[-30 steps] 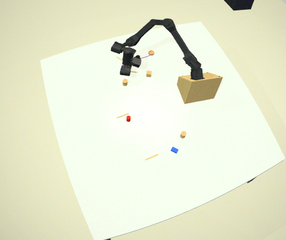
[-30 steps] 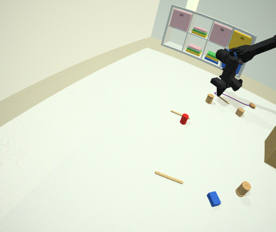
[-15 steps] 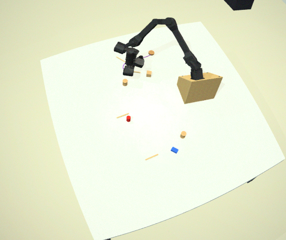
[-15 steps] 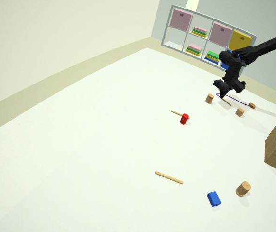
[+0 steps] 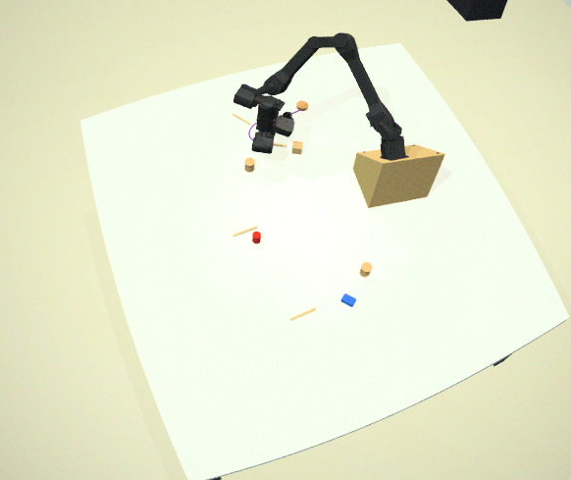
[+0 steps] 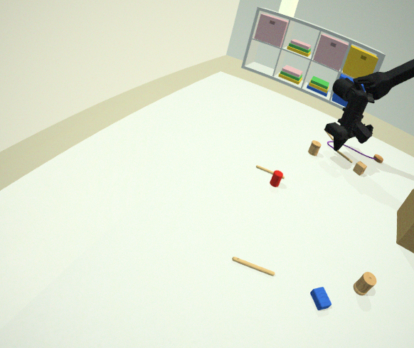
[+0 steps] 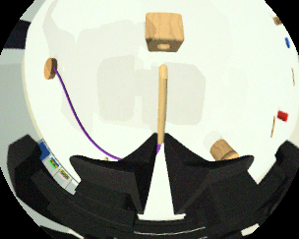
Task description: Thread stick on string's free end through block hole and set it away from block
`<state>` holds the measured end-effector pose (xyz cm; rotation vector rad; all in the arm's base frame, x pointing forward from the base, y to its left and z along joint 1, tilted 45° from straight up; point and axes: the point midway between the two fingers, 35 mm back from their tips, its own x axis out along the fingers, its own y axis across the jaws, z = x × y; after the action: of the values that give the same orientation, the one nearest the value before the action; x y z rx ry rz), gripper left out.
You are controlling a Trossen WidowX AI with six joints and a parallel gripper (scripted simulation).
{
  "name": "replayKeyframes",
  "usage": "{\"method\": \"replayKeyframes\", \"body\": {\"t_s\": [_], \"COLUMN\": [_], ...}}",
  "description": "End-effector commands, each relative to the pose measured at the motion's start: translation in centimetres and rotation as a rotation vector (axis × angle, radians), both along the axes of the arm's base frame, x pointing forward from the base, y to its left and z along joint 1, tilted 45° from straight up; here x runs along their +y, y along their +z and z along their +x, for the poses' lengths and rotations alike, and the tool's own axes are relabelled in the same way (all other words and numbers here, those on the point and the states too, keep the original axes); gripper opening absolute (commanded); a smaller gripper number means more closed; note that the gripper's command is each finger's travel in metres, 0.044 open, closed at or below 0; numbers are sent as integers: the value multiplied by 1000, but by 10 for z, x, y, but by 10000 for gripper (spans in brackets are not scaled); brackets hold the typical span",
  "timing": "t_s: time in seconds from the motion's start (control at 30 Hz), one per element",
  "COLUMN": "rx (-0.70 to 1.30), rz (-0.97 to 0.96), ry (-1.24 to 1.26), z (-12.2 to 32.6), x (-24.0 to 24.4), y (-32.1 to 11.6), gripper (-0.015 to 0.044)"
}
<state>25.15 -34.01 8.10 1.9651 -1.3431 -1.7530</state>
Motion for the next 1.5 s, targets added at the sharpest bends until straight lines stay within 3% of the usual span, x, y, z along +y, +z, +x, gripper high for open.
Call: {"method": "replayKeyframes", "body": {"t_s": [0.0,1.47], "rx": [-3,-4], "rz": [3,1], "ry": [5,10], "z": [-4,-50], "x": [3,26], "y": [-1,-18], "gripper": [0,0]}}
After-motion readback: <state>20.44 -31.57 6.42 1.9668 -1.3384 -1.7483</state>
